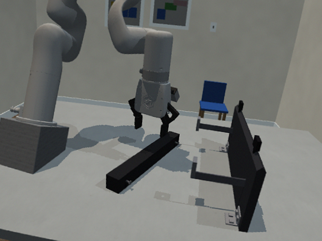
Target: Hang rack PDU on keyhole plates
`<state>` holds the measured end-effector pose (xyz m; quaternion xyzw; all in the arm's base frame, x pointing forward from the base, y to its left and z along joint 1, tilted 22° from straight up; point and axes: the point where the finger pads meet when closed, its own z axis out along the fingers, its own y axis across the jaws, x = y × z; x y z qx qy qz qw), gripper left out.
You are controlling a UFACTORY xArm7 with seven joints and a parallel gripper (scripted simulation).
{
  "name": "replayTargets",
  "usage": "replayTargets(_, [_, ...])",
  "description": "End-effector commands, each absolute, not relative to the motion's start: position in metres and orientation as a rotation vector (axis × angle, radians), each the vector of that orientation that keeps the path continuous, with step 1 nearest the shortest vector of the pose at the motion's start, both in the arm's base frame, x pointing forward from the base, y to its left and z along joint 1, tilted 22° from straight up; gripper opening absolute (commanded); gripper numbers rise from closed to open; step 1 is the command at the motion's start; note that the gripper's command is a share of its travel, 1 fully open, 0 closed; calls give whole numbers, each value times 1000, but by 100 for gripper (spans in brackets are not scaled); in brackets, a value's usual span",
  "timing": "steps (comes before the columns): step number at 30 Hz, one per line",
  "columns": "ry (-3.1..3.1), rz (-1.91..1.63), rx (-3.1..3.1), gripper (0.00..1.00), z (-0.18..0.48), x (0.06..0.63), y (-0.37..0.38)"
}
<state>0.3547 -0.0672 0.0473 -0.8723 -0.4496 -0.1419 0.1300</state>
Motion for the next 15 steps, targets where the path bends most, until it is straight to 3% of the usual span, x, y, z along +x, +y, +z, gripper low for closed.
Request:
replayTargets(1, [-1306,-420,-2537,97,43,358,-67])
replayTargets(15, [-1306,-420,-2537,97,24,360,-59])
